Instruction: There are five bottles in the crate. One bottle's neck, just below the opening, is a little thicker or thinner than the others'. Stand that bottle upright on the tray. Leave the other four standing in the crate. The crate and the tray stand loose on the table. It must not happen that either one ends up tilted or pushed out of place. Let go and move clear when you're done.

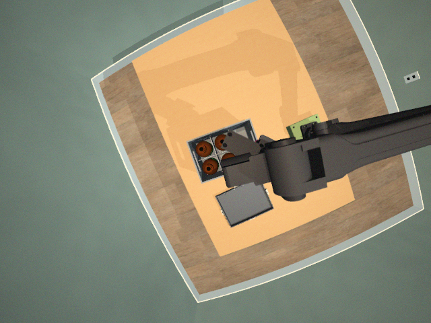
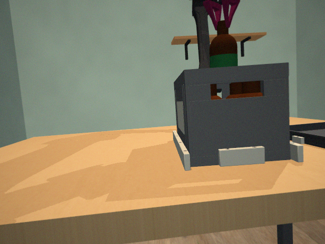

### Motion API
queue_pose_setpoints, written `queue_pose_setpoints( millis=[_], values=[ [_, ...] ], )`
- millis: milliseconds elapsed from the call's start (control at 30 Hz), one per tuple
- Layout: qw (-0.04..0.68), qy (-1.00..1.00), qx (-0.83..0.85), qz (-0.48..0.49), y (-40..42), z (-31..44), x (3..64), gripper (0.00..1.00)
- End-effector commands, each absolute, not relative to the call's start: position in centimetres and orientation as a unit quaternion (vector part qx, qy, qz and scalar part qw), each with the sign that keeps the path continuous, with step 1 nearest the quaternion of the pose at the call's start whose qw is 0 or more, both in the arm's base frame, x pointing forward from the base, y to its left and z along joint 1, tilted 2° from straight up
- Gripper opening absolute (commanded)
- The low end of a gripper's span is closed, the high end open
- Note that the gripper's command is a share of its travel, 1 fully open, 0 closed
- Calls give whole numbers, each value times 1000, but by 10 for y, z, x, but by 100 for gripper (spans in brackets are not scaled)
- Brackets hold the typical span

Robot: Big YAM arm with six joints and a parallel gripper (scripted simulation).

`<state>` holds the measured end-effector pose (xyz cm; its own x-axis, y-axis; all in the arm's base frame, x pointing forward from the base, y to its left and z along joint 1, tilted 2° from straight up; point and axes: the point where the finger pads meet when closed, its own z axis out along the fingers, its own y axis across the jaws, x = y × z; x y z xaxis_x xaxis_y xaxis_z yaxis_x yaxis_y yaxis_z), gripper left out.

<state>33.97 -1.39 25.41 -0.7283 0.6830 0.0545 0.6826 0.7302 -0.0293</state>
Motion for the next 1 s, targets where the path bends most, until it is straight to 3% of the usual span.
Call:
queue_pose_setpoints(
  millis=[0,967],
  values=[
    [-6,-930,-368,-8,-20,288,361,0],
    [-9,-930,-368,-9,-21,308,362,0]
  ],
)
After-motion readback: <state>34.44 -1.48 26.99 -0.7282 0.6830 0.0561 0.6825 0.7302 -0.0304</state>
